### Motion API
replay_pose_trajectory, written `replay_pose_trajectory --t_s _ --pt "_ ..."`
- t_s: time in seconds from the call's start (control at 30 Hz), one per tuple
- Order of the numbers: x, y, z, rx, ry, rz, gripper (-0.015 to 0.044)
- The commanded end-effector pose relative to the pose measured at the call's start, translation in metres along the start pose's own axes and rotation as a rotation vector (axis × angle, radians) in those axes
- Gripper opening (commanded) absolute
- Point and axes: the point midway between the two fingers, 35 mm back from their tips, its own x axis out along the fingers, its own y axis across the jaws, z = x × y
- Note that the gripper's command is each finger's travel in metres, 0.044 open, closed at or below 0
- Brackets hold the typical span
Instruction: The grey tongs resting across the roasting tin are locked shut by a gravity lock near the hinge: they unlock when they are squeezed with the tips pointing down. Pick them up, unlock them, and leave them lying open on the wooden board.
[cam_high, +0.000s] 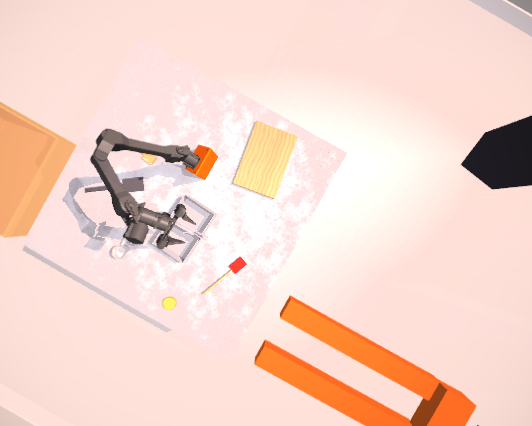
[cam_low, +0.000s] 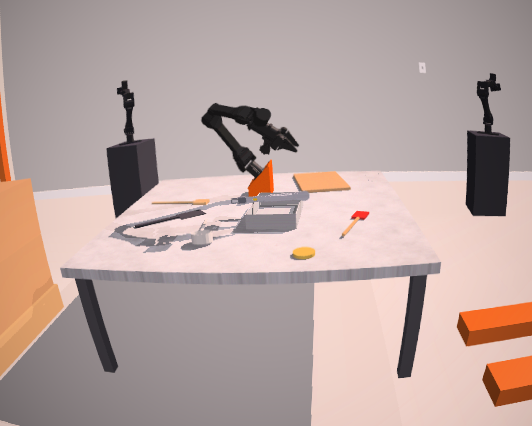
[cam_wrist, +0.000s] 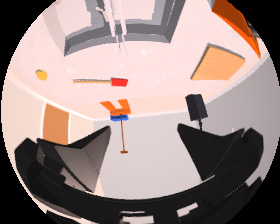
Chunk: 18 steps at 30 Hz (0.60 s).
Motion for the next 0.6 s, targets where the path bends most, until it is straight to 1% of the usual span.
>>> replay_pose_trajectory --t_s 0.0,0.1,0.2,0.27,0.57 --pt "0.023 0.018 0.059 0.029 -0.334 0.034 0.0440" --pt "0.031 0.028 0.102 0.018 -0.594 0.049 0.0440" --pt "0.032 0.037 0.141 -0.028 -0.847 0.058 0.0440" --pt "0.030 0.041 0.156 -0.059 -0.953 0.060 0.0440" --pt "0.028 0.046 0.158 -0.062 -0.967 0.060 0.0440"
